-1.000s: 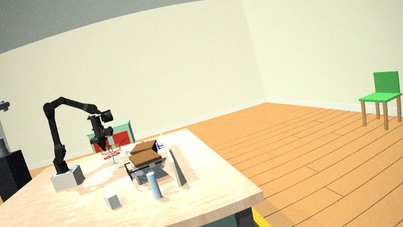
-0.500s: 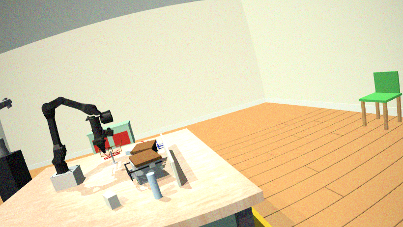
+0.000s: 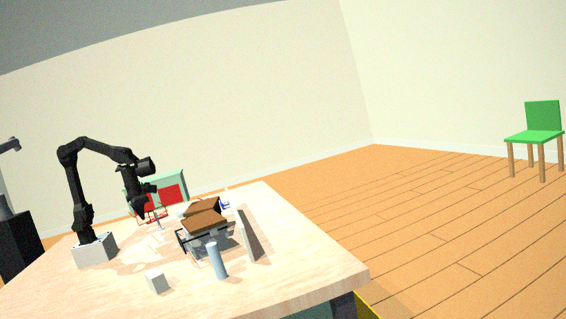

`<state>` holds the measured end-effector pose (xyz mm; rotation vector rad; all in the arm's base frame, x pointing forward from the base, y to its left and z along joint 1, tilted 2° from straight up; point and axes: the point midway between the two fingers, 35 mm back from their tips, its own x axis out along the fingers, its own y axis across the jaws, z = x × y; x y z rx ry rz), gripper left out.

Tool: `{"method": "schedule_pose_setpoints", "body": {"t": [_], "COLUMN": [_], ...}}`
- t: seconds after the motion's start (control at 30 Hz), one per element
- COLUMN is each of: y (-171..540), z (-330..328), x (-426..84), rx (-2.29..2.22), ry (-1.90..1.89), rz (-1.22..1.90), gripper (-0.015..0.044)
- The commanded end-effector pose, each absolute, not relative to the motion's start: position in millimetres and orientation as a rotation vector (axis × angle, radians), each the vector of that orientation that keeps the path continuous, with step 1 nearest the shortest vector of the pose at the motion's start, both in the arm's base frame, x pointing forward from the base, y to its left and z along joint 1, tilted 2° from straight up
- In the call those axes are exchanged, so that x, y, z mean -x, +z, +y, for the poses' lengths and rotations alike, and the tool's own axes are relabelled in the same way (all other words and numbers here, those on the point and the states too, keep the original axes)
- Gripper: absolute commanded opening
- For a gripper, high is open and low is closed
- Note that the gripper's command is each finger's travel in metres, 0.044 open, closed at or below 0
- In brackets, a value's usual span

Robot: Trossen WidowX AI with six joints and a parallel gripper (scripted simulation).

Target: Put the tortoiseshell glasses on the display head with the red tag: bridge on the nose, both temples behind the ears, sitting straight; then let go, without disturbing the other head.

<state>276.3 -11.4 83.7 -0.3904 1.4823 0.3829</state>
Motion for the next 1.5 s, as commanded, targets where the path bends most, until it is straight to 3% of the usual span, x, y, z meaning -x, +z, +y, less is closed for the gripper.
{"method": "schedule_pose_setpoints", "body": {"t": [0.0, 1.47], "y": [83.0, 37.6], "z": [-26.9, -32.8], "x": [-273.9, -280.5], "rx": [0.451, 0.475], "ry": [0.449, 0.471], "rz": [1.47, 1.464], "gripper": [0.0, 0.0]}}
